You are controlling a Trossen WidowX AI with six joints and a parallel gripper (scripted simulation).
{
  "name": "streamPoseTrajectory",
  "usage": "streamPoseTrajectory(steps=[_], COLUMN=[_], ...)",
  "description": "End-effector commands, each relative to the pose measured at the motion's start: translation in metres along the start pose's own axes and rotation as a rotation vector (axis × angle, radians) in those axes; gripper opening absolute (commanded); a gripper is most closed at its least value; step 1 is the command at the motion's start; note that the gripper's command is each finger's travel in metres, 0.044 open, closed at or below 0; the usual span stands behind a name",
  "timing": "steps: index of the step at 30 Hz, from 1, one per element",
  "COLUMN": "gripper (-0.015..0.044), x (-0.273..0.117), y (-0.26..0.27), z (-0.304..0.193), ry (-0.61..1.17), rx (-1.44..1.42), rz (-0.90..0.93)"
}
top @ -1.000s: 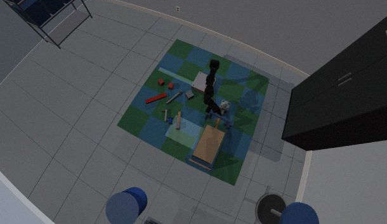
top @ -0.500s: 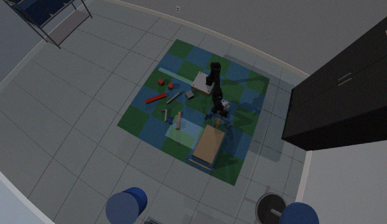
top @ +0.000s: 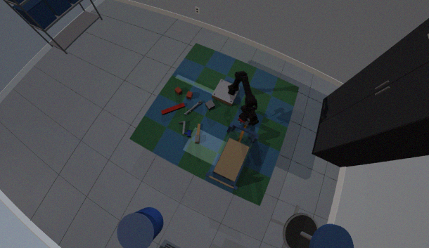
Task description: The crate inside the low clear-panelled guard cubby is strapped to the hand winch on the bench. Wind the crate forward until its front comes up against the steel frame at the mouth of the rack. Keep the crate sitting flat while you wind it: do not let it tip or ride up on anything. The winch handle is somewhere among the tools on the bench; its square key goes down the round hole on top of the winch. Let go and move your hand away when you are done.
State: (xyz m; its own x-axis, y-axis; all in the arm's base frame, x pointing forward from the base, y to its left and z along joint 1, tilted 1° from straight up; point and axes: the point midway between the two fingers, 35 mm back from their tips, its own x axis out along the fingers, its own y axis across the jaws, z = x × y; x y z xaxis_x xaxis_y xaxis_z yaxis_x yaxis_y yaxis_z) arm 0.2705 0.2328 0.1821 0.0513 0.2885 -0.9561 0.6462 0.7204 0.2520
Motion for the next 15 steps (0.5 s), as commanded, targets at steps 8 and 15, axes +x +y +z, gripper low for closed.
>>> streamPoseTrajectory(steps=[8, 15], gripper=[0.0440, 0.0440], x=[-0.0325, -0.0306], y=[-0.0289, -0.0275], z=[-0.0196, -0.0195], ry=[-0.122, -0.122], rx=[-0.122, -0.122], rz=[-0.244, -0.243])
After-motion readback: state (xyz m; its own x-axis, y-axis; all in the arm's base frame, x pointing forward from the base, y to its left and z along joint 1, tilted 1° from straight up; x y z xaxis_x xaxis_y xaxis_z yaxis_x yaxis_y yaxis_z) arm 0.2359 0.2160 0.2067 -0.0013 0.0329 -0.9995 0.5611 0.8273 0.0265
